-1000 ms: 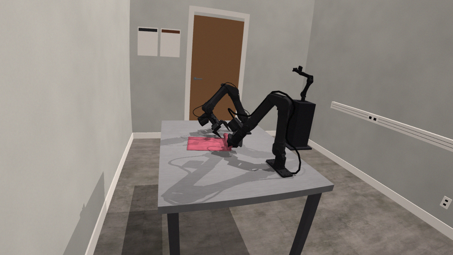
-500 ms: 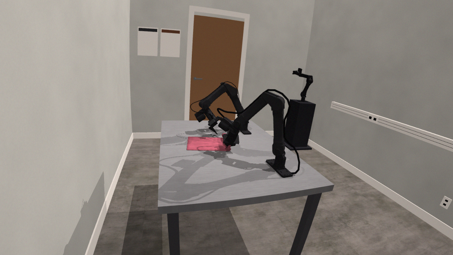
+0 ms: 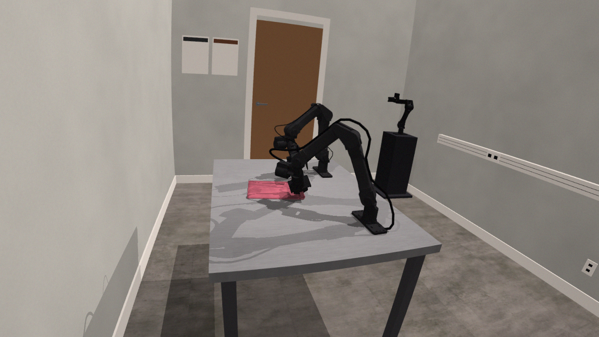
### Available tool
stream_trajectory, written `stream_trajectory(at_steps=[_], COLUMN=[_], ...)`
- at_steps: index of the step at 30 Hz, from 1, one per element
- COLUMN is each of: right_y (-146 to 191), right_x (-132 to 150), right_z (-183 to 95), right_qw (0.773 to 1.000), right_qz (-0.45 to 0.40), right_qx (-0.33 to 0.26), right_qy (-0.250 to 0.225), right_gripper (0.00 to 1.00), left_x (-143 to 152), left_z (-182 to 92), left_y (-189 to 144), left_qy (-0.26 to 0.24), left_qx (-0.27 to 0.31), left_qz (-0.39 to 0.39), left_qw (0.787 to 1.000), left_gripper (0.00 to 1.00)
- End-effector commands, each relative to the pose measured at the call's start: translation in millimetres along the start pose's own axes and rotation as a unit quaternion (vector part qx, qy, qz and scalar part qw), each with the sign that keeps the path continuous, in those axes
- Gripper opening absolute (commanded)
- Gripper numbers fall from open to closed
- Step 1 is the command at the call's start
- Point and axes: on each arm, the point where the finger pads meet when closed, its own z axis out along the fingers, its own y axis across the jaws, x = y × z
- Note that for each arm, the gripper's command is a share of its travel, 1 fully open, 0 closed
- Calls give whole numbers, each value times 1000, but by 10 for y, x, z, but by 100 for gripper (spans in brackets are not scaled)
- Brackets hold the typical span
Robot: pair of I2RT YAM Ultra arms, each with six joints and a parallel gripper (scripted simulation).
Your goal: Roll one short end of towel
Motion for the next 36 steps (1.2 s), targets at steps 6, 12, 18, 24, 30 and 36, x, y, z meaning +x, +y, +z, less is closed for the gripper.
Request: stream_trajectory(at_steps=[6,12,18,24,30,36], right_y=[-75,7,26,-17,-137,-169], right_x=[-161,-210,-221,-218,-209,-130], right_z=[86,140,153,132,71,187], right_qw=[975,947,940,940,941,941], right_qz=[-95,-149,-160,-170,-198,-198], right_qx=[199,282,300,292,271,271], right_qy=[-26,-32,-33,-33,-33,-33], right_gripper=[94,96,98,98,98,98], left_x=[2,-5,-8,10,61,61], left_z=[-31,-40,-44,-21,45,45], left_y=[-153,-157,-159,-148,-117,-117], left_qy=[15,18,20,20,20,20], left_qx=[113,156,176,176,176,176], left_qz=[-67,-102,-118,-118,-118,-118], left_qw=[991,982,977,977,977,977], left_gripper=[19,19,19,19,19,19])
